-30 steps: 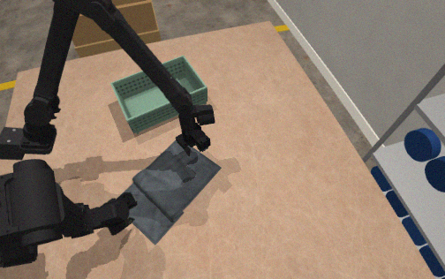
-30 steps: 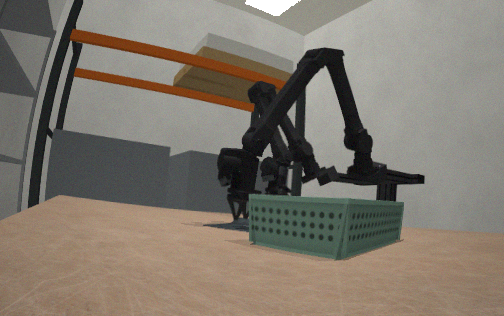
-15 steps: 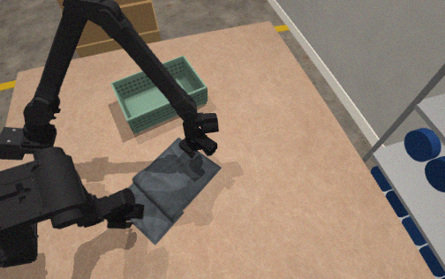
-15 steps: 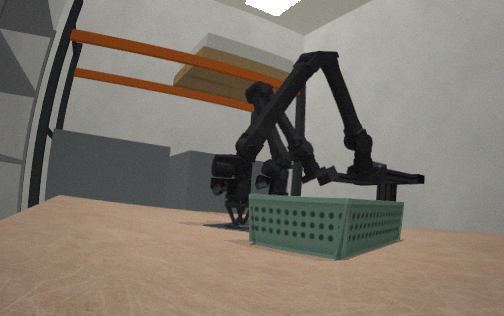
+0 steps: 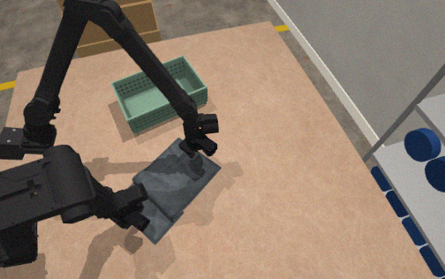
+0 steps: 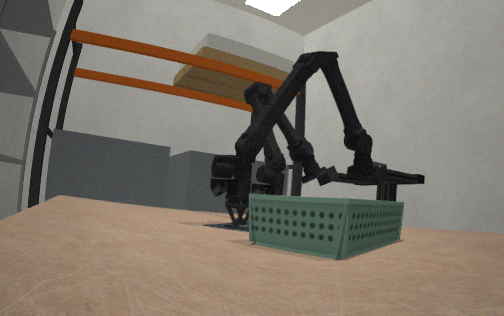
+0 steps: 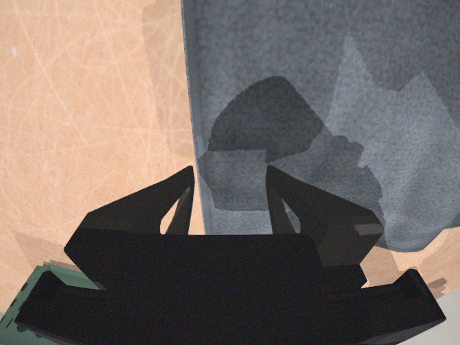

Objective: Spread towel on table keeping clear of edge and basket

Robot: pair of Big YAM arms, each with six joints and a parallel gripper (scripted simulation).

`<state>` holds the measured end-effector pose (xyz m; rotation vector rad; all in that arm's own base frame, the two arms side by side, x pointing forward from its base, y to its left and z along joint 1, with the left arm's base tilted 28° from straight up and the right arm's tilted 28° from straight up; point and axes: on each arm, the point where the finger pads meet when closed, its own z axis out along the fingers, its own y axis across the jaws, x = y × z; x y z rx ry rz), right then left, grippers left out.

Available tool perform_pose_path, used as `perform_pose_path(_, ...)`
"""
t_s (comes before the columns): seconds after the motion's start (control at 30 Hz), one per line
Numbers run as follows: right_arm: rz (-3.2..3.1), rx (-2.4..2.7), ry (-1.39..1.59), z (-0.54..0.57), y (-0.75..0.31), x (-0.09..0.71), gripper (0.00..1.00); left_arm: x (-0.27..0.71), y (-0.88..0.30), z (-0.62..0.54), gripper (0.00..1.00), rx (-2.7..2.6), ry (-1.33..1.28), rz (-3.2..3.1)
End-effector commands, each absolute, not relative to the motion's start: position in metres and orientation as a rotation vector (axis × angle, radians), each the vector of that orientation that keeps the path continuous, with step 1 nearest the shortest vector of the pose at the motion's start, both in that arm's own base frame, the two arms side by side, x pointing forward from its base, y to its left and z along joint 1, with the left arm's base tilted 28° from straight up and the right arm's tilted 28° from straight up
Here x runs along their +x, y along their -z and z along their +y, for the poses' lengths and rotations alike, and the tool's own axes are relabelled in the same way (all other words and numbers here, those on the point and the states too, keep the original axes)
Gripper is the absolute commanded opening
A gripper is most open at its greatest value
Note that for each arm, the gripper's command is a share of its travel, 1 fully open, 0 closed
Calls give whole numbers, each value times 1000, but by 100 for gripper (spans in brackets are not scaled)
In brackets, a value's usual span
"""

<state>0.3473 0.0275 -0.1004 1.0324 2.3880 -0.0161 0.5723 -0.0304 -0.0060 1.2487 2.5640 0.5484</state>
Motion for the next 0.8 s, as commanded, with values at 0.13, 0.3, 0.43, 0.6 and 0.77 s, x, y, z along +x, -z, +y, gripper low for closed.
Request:
perform_pose_path(0.13, 2374, 1163, 23, 25, 109, 349, 52, 584, -3, -33, 52, 1228, -555, 2550)
perform_pose_path(0.3, 2372, 1174, 29, 20, 117, 349, 52, 585, 5, -27, 52, 1208, -552, 2567)
perform_pose_path(0.43, 2369, 1174, 25, 19, 121, 352, 52, 590, 10, -22, 52, 1212, -557, 2559)
perform_pose_path(0.6, 2372, 1167, 26, 18, 128, 355, 52, 593, 16, -26, 52, 1234, -554, 2548)
perform_pose_path(0.77, 2376, 1157, 21, 23, 130, 356, 52, 596, 23, -19, 52, 1221, -557, 2556)
